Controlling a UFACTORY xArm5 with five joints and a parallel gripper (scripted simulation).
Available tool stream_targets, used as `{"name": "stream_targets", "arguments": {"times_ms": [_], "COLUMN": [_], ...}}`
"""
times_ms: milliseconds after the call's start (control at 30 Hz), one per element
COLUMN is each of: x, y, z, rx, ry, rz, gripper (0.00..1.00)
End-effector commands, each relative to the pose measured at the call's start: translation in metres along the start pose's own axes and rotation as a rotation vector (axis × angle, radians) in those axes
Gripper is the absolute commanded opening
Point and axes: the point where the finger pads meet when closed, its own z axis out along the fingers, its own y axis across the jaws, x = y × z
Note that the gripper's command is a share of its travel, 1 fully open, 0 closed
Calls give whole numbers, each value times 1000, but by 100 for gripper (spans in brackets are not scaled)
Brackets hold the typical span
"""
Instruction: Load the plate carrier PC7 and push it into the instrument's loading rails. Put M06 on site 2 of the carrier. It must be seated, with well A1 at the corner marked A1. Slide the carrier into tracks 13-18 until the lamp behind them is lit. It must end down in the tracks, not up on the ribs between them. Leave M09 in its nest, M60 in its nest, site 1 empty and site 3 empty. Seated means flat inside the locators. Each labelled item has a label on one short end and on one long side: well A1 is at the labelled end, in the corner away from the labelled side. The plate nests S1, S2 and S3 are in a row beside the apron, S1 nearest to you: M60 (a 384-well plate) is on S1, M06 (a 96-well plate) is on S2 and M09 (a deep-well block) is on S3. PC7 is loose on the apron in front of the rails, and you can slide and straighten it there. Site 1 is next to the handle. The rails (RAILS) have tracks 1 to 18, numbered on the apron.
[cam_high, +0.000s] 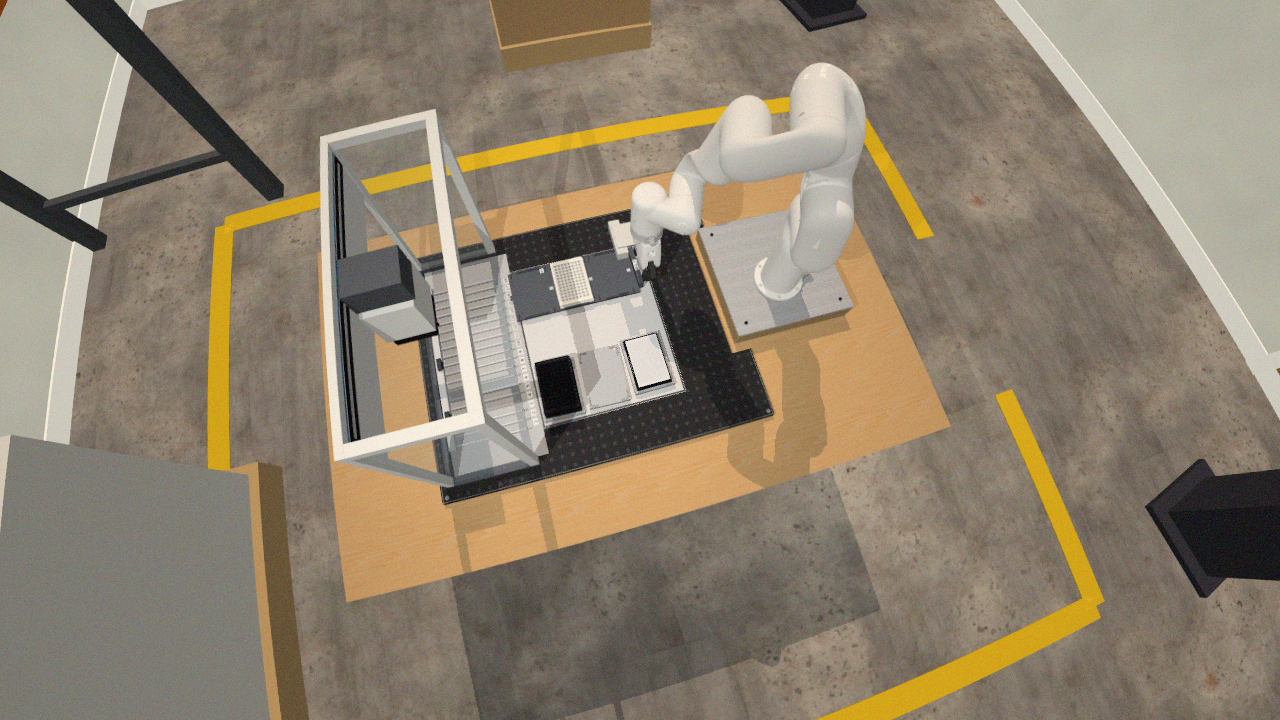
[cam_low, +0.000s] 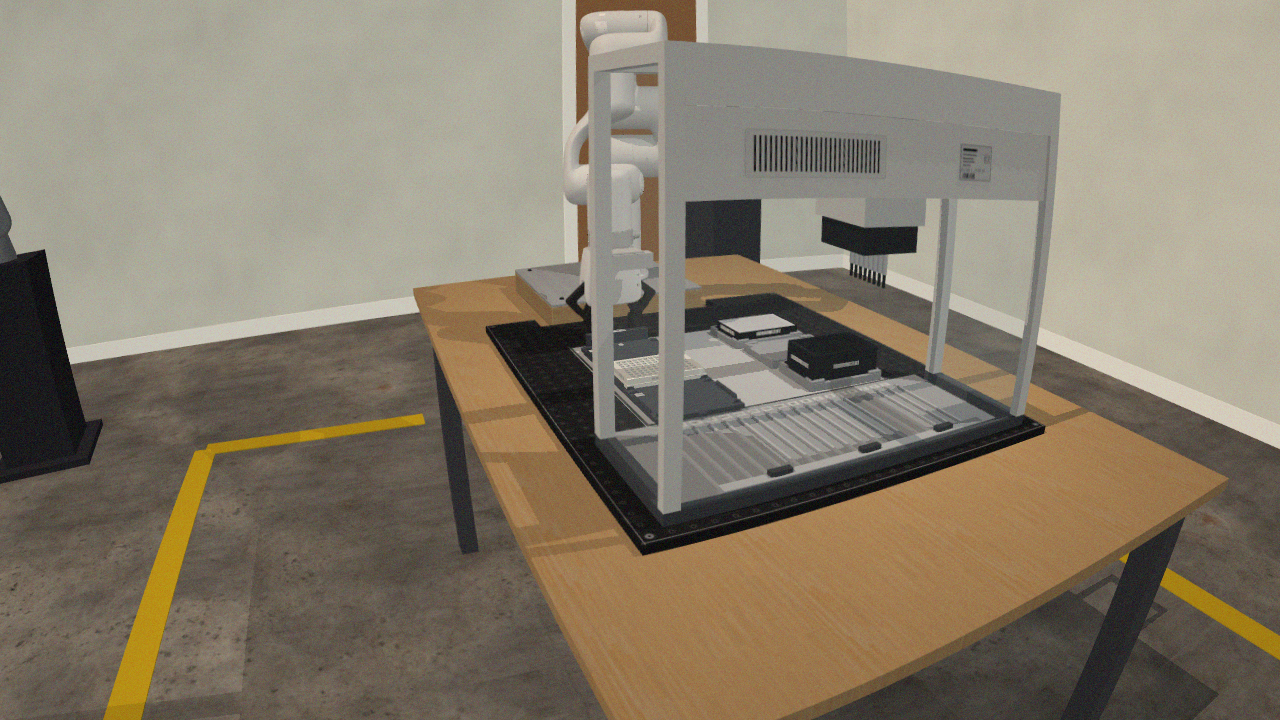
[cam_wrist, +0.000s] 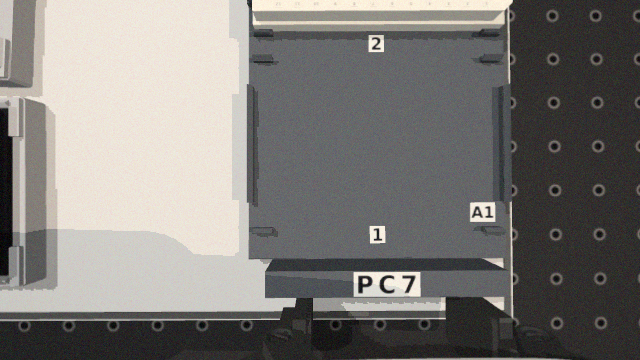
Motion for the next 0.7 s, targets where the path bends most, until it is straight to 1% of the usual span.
{"name": "stream_targets", "arguments": {"times_ms": [0, 667], "x": [6, 24], "y": [1, 1], "z": [-1, -1], "rx": [-2, -1], "ry": [4, 4], "rz": [0, 0], "gripper": [81, 81]}}
